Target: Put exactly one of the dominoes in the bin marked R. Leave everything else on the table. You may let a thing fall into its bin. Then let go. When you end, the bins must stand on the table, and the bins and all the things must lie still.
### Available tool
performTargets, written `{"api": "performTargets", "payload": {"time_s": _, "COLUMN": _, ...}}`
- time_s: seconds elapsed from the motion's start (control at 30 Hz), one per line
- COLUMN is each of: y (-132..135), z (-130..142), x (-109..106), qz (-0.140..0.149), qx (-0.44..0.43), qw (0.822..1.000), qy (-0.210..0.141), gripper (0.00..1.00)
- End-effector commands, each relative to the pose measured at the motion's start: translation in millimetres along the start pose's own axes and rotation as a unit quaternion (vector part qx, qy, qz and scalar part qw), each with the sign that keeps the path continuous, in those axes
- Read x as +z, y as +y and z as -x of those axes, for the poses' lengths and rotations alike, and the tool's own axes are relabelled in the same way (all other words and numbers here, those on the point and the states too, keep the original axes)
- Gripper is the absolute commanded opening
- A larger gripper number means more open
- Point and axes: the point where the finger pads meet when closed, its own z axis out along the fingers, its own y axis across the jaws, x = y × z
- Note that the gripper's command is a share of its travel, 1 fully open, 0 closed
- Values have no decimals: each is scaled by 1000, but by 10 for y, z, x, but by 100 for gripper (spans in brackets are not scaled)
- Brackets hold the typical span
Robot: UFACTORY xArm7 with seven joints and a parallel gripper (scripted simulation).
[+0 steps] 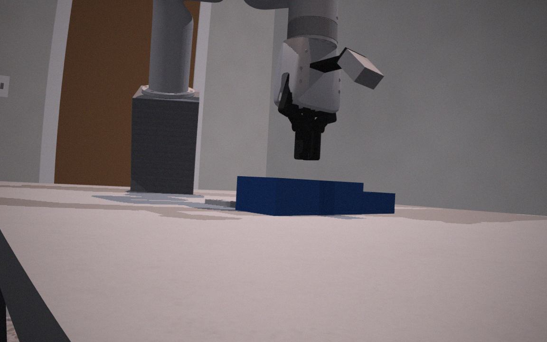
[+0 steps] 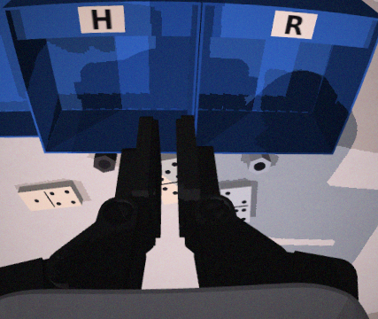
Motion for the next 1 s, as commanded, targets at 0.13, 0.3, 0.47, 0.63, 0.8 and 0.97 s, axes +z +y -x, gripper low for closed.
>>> {"api": "performTargets", "payload": {"time_s": 0.13, "y": -346, "z": -33, "x": -5, "qz": 2, "qx": 0, "qw": 1000, "qy": 3, "gripper": 7}}
{"api": "performTargets", "payload": {"time_s": 0.3, "y": -346, "z": -33, "x": -5, "qz": 2, "qx": 0, "qw": 1000, "qy": 3, "gripper": 7}}
{"api": "performTargets", "payload": {"time_s": 0.47, "y": -346, "z": -33, "x": 49, "qz": 2, "qx": 0, "qw": 1000, "qy": 3, "gripper": 7}}
{"api": "performTargets", "payload": {"time_s": 0.63, "y": -346, "z": -34, "x": 182, "qz": 2, "qx": 0, "qw": 1000, "qy": 3, "gripper": 7}}
{"api": "performTargets", "payload": {"time_s": 0.8, "y": -345, "z": -35, "x": 315, "qz": 2, "qx": 0, "qw": 1000, "qy": 3, "gripper": 7}}
{"api": "performTargets", "payload": {"time_s": 0.97, "y": -345, "z": -35, "x": 395, "qz": 2, "qx": 0, "qw": 1000, "qy": 3, "gripper": 7}}
